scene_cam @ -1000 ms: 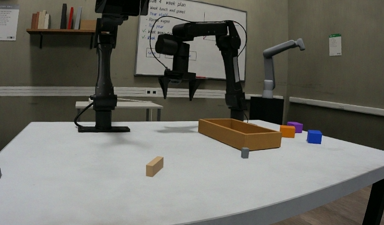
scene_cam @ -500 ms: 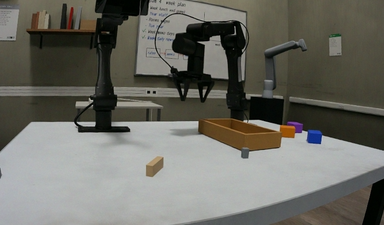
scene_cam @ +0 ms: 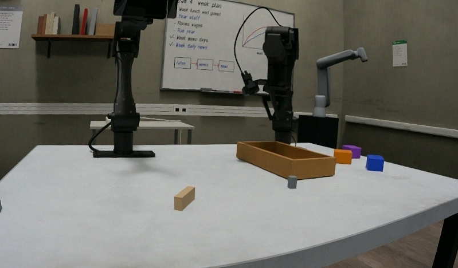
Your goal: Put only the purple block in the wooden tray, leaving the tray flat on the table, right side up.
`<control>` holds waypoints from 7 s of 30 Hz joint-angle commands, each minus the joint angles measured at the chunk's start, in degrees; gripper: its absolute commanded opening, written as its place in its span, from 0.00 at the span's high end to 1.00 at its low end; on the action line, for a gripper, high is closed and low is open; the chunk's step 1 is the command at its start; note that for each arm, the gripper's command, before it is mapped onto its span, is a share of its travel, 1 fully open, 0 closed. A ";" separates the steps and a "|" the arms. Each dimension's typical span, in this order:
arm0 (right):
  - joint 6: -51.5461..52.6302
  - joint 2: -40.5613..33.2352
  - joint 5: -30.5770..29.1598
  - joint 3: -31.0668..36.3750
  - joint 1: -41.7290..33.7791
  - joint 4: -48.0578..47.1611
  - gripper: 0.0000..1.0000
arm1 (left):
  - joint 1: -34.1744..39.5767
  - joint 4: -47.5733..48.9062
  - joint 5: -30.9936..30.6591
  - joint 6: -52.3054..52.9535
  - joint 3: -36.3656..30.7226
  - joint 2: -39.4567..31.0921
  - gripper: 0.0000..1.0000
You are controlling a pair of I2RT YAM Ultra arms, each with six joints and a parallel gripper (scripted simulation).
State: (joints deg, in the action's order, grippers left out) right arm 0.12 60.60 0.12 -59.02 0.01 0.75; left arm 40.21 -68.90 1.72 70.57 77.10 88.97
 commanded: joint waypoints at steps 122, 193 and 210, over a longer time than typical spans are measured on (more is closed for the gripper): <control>-0.88 5.66 -0.23 -5.70 -48.51 12.66 0.00 | -87.78 8.81 -1.41 -12.03 -15.45 -0.12 0.23; -0.58 10.48 -0.79 -9.58 -79.07 17.18 0.00 | -88.28 18.83 -1.71 -8.67 -20.57 6.40 0.62; -0.67 7.33 -0.84 -8.02 -77.92 21.52 0.00 | -87.87 0.26 -1.71 -10.97 -10.68 1.74 0.53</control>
State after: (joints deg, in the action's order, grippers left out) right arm -0.49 70.65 -0.36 -66.85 -78.72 20.53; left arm -47.42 -64.12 0.16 60.86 64.27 92.77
